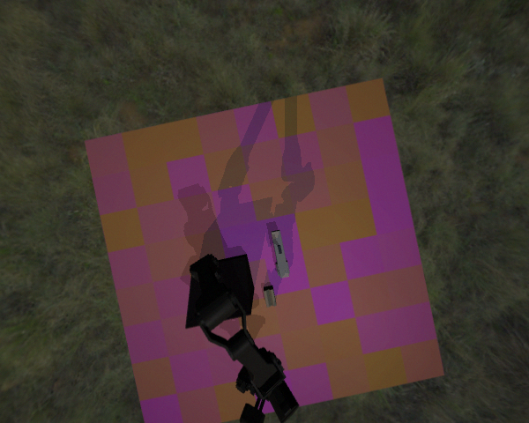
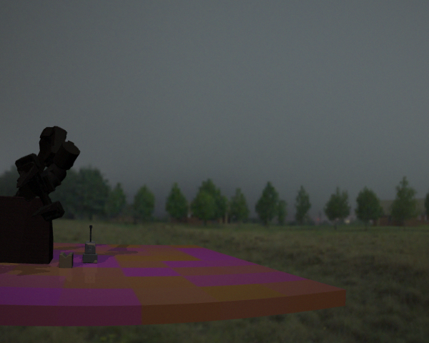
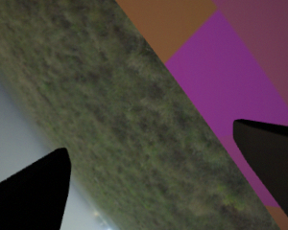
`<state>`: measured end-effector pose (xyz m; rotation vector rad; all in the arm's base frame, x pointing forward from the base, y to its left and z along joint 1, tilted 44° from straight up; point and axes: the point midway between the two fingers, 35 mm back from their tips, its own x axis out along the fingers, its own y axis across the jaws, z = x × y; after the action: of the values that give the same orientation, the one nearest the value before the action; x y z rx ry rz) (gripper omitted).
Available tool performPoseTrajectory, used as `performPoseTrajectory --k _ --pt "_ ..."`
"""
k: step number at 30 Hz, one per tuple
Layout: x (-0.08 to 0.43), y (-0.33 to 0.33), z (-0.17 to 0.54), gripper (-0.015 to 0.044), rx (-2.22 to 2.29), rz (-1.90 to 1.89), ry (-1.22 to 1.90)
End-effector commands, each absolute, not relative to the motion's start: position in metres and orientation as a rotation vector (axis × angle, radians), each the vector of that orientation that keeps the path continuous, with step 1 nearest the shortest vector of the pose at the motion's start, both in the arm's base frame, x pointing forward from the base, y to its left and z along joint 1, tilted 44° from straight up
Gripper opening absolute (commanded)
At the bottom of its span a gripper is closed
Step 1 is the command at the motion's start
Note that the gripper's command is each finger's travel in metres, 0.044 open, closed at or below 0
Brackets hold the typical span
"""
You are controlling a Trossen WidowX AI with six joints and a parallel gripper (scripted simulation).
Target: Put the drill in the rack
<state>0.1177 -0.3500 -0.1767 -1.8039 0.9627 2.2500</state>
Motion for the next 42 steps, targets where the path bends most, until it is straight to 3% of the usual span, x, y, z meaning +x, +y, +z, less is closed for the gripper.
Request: performPoseTrajectory --k 1,9,15,27,37,42 --pt "0.118 -0.350 -0.177 0.0374 -1.804 2.250 0.963" --pt "0.120 -0.349 -0.176 0.0164 -1.810 2.248 0.952" --pt "0.183 -0.304 -0.144 0.0006 -1.965 2.180 0.587" --pt "0.269 -0.151 -0.038 0.0000 -2.011 1.973 -0.199" --pt "0.270 -0.013 0.075 0.0000 -1.797 1.792 -0.697" --pt "0.268 -0.005 0.083 0.0000 -1.777 1.780 -0.724"
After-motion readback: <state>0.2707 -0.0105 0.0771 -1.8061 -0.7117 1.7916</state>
